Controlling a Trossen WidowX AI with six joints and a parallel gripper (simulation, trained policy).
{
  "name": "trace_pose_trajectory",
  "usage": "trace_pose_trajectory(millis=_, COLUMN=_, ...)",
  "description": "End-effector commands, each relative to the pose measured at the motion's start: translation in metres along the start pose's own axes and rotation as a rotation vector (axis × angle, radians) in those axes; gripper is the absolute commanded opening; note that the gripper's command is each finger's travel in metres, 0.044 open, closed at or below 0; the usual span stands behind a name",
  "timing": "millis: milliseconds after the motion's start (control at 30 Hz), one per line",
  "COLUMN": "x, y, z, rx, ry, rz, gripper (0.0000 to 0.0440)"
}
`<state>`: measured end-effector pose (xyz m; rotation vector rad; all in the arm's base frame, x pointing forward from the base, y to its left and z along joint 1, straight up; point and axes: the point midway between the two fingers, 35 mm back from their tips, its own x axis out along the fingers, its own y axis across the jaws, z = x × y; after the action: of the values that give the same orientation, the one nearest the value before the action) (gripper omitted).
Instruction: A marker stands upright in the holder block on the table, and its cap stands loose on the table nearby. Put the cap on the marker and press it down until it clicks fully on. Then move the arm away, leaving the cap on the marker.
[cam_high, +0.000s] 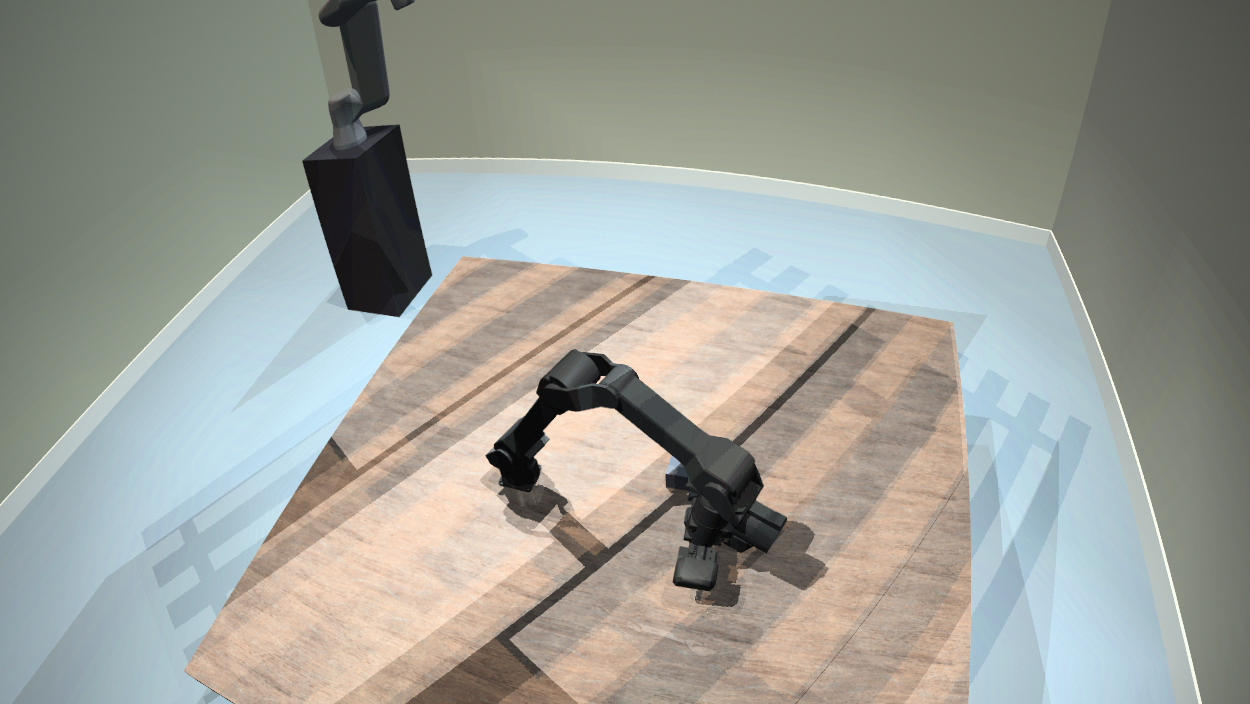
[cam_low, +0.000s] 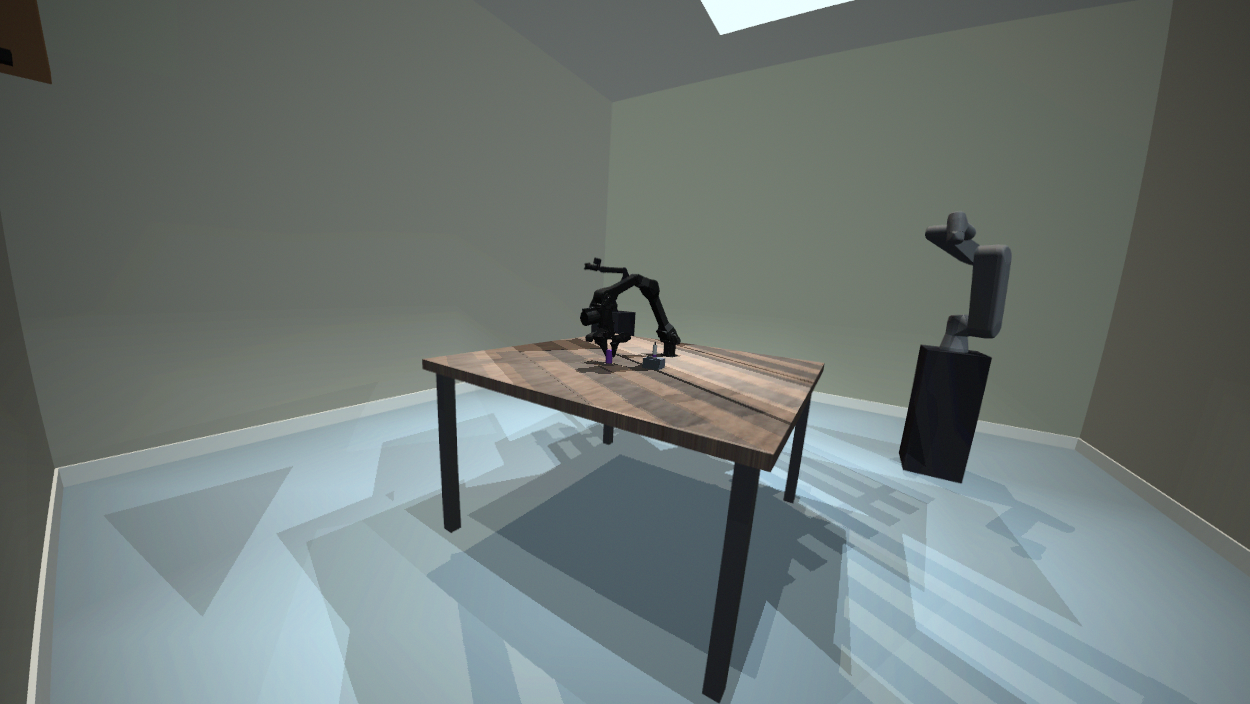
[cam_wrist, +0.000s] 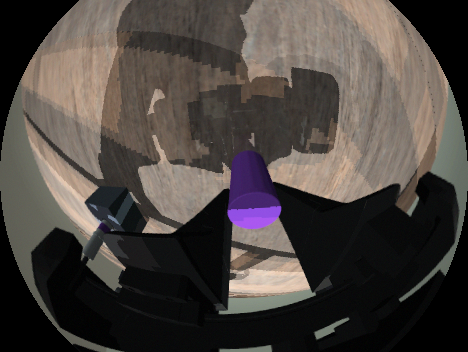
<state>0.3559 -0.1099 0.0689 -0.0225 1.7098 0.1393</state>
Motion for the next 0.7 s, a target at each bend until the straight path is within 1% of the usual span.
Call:
trace_pose_trajectory(millis=0, x=-0.005, y=0.001, z=-0.001, rx=-0.023, ry=-0.009, rz=-0.016, gripper=0.0075)
trace_pose_trajectory(millis=267, x=-0.035, y=0.012, z=0.003, rx=-0.089, ry=-0.053, rz=-0.066, gripper=0.0041)
trace_pose_trajectory(millis=467, x=-0.056, y=0.03, z=0.003, rx=-0.137, ry=-0.075, rz=-0.081, gripper=0.004)
trace_pose_trajectory(millis=667, x=-0.071, y=0.063, z=0.0, rx=-0.182, ry=-0.076, rz=-0.079, gripper=0.0034)
